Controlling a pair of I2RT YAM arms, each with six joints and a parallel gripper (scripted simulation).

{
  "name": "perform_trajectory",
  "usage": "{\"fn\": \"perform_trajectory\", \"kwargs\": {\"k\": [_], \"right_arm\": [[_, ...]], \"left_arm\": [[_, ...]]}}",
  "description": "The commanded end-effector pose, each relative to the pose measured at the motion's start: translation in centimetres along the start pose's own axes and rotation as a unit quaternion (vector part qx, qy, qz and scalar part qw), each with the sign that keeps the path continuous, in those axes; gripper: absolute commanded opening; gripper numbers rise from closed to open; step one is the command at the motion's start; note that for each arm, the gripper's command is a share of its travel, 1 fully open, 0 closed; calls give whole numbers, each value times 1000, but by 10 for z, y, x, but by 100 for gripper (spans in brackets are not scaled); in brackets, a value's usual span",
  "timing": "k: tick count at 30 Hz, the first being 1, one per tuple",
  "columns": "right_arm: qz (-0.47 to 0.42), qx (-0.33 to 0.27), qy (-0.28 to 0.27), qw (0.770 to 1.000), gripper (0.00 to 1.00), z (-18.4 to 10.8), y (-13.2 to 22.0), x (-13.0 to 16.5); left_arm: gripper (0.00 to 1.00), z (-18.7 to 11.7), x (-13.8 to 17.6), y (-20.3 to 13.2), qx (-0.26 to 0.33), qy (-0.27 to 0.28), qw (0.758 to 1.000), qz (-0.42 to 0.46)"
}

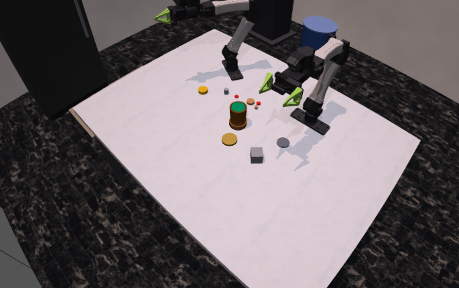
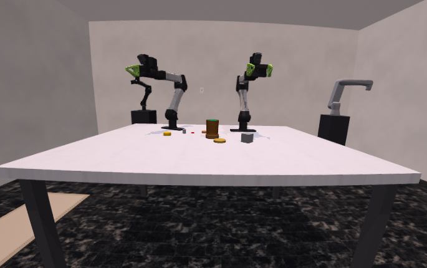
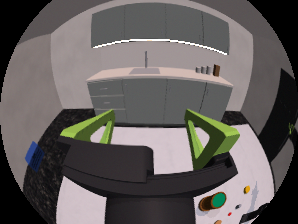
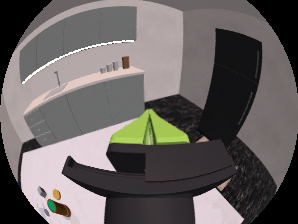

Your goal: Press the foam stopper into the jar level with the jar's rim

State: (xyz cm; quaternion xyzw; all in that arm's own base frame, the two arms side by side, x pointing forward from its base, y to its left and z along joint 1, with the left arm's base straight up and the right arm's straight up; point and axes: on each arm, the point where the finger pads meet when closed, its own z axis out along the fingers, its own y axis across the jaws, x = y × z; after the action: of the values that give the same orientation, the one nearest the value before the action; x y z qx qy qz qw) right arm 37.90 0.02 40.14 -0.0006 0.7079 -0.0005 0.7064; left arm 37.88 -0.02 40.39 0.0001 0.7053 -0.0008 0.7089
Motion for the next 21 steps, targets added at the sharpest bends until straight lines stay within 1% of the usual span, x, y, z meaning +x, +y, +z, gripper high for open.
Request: {"fn": "perform_trajectory", "kwargs": {"k": [1,6,7,8,9,11,21], "right_arm": [[4,5,-10,1000,0,-5,-5,-9],[4,6,-15,1000,0,-6,-6,-12],[2,1,-9,1000,0,-2,-2,-7],[3,7,-17,1000,0,-6,-6,-14],[3,3,-19,1000,0,-7,-3,-15],[3,2,-22,1000,0,-7,-2,-17],[4,0,-32,999,0,-10,0,-24]], "left_arm": [[98,0,9,-2,1,10,1000,5],[98,0,13,-2,1,13,1000,5],[98,-1,2,0,-2,2,1000,2],[98,0,17,-2,1,18,1000,4],[98,-2,0,-2,1,1,1000,4],[98,-3,-10,-3,2,-16,1000,5],[98,-5,-12,0,-1,-18,1000,4]]}}
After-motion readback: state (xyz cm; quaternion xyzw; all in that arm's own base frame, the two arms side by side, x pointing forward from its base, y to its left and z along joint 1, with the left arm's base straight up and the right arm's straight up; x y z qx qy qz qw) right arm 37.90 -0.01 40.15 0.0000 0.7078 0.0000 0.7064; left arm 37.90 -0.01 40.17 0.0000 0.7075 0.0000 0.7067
